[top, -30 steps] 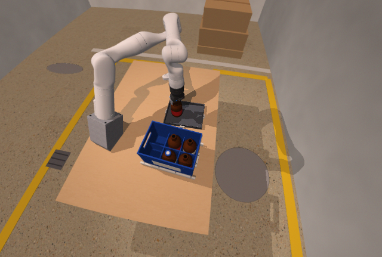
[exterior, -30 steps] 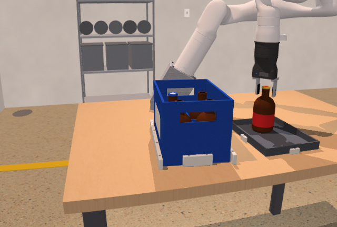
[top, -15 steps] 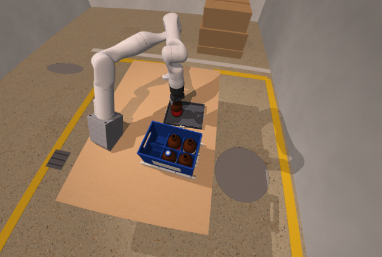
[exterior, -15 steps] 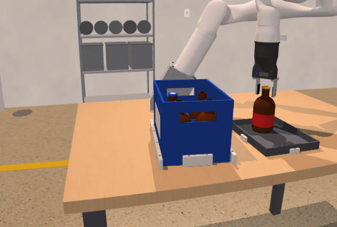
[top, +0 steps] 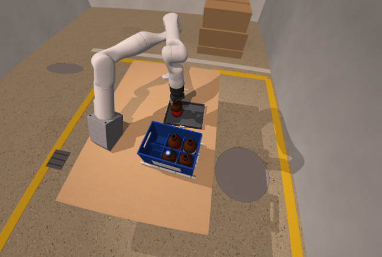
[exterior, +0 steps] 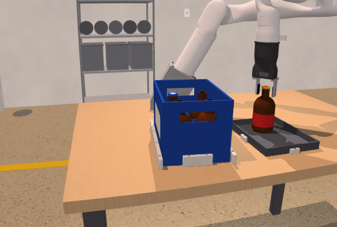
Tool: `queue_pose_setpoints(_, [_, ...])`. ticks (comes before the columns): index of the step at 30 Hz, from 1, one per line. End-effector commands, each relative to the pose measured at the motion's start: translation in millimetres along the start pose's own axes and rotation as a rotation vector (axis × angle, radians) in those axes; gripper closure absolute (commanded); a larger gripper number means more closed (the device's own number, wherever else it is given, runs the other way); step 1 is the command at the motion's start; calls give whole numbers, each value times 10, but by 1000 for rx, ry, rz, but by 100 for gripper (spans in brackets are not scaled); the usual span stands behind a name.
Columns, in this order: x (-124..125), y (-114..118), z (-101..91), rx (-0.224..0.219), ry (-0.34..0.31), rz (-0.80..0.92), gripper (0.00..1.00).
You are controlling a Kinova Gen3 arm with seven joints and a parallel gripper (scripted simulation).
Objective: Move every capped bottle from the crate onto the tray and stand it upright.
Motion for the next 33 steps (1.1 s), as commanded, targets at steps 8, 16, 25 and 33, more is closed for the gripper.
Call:
queue_pose_setpoints(8, [-2,2,-6,-1,-1,0,0])
queue_pose_setpoints(16, [-2,2,-6,-1,-1,0,0])
queue_pose_setpoints(25, [-2,2,-172,-1,-1,0,0])
queue_pose_setpoints(33, [-2,2,-439,-1,-1,0,0])
Point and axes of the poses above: the point where the finger pads meet when closed, its own z axis out along the fingers, its own y axis across the jaws, x = y × z, the point moved 7 cm from there along -z, back along the fingers, and after that the axes turned 1 degree about -z, right-handed, at the moved point
